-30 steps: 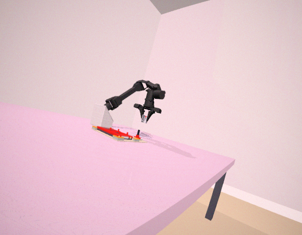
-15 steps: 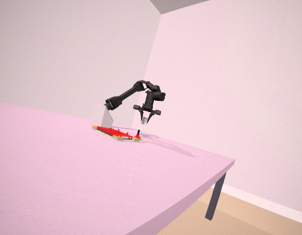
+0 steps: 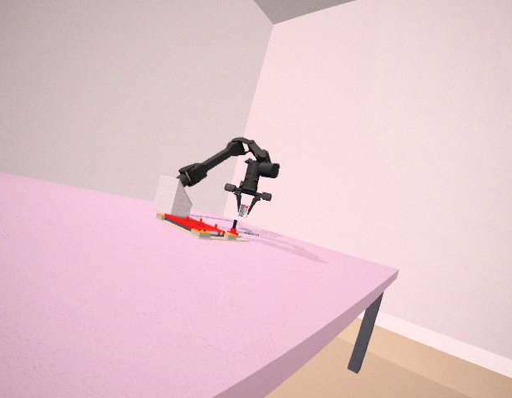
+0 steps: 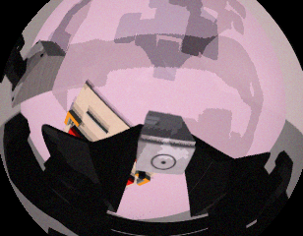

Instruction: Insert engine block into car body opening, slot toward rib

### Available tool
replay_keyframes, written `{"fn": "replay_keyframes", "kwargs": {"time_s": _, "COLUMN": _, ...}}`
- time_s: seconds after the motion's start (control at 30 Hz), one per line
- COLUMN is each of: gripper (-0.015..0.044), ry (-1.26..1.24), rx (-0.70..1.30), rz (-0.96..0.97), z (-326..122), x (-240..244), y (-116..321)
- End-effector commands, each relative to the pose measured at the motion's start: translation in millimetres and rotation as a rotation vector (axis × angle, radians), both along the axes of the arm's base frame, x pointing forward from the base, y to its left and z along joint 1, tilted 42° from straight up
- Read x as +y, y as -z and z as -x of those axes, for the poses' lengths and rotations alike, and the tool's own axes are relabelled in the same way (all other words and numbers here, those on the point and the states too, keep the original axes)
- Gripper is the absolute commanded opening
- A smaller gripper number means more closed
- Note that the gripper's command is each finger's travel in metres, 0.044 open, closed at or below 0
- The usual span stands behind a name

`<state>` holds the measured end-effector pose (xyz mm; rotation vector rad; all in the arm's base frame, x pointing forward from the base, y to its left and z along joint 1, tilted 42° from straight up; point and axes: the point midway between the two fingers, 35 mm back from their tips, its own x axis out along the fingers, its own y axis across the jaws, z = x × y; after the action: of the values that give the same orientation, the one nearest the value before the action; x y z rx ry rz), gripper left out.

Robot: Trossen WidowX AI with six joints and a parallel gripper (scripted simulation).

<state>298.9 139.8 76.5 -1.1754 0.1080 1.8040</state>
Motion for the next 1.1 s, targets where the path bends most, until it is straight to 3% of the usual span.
{"fn": "replay_keyframes", "kwargs": {"time_s": 0.0, "gripper": 0.0000, "ry": 0.001, "rx": 0.010, "rz": -0.003, "z": 3, "x": 5, "y": 7}}
{"fn": "replay_keyframes", "kwargs": {"time_s": 1.07, "gripper": 0.0000, "ry": 0.001, "rx": 0.011, "rz": -0.006, "z": 8, "x": 40, "y": 46}}
